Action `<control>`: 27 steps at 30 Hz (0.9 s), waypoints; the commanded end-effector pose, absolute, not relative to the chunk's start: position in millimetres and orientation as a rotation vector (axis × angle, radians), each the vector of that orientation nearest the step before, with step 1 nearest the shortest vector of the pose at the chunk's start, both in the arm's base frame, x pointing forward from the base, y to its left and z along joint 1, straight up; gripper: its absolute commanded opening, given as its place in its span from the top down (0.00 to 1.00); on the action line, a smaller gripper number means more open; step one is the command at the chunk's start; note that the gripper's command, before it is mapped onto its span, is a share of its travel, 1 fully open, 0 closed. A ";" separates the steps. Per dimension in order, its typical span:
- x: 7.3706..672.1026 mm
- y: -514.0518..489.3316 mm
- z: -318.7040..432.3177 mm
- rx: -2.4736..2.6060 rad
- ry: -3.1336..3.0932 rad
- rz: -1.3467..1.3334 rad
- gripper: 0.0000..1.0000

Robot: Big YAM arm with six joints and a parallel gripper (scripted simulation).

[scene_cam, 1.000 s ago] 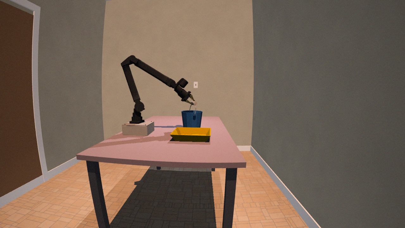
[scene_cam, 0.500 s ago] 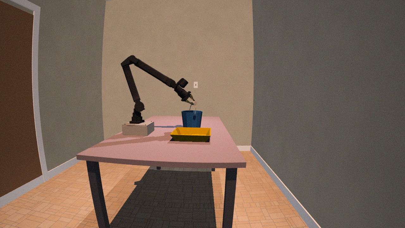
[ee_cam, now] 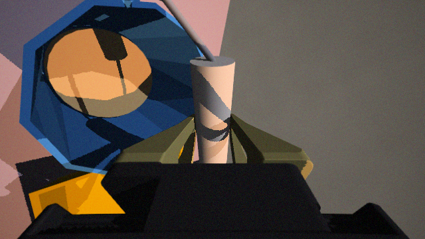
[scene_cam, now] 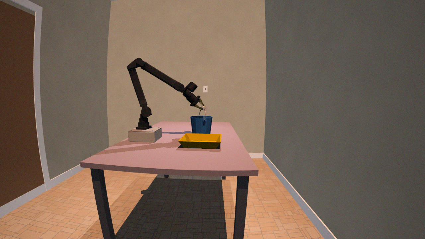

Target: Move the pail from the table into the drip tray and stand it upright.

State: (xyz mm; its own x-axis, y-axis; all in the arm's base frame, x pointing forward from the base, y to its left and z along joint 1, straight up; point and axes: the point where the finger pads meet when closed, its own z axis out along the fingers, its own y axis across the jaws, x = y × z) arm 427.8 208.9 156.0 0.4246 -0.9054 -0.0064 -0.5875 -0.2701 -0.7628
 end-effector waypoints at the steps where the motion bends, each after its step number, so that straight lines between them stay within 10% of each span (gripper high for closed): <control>1: 439.3 213.8 190.2 -1.910 1.226 -0.608 0.79; 27: 437.4 212.6 221.8 -1.845 1.185 -0.646 0.79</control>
State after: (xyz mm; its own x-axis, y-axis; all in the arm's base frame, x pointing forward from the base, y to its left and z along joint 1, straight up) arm 425.9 207.9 159.4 0.4246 -0.9054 -0.0065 -0.5851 -0.2689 -0.7651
